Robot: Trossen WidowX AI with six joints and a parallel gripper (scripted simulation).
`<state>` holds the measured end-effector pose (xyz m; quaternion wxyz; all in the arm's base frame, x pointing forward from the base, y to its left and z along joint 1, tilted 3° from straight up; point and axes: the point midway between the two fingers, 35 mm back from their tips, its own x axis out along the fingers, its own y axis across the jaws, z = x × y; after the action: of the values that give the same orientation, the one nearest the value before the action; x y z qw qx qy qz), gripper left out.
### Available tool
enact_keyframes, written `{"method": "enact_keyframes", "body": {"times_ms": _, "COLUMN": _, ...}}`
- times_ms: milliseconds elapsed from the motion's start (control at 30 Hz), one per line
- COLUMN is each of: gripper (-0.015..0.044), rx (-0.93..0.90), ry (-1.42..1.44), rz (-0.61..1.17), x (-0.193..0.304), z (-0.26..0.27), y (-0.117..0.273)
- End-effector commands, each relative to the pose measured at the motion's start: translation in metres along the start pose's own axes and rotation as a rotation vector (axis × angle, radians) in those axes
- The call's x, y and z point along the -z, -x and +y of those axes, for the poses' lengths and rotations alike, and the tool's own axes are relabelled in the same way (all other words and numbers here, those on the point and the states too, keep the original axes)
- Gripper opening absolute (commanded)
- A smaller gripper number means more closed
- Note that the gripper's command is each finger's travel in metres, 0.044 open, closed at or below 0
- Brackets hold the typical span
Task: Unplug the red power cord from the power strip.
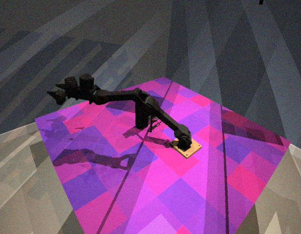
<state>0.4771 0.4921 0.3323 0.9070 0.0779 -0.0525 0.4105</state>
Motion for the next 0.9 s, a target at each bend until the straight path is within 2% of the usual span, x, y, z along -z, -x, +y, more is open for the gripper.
{"method": "enact_keyframes", "body": {"times_ms": 0, "gripper": 0.0374, "rx": 0.004, "ry": -0.005, "rz": 0.006, "x": 0.001, "z": -0.003, "y": 0.000}}
{"method": "enact_keyframes", "body": {"times_ms": 267, "gripper": 0.0164, "rx": 0.215, "ry": -0.221, "rz": 0.243, "x": 0.035, "z": -0.106, "y": 0.037}}
{"method": "enact_keyframes", "body": {"times_ms": 533, "gripper": 0.0160, "rx": 0.514, "ry": -0.487, "rz": 0.450, "x": 0.069, "z": -0.208, "y": 0.114}}
{"method": "enact_keyframes", "body": {"times_ms": 867, "gripper": 0.0160, "rx": 0.943, "ry": -0.847, "rz": 0.618, "x": 0.100, "z": -0.289, "y": 0.247}}
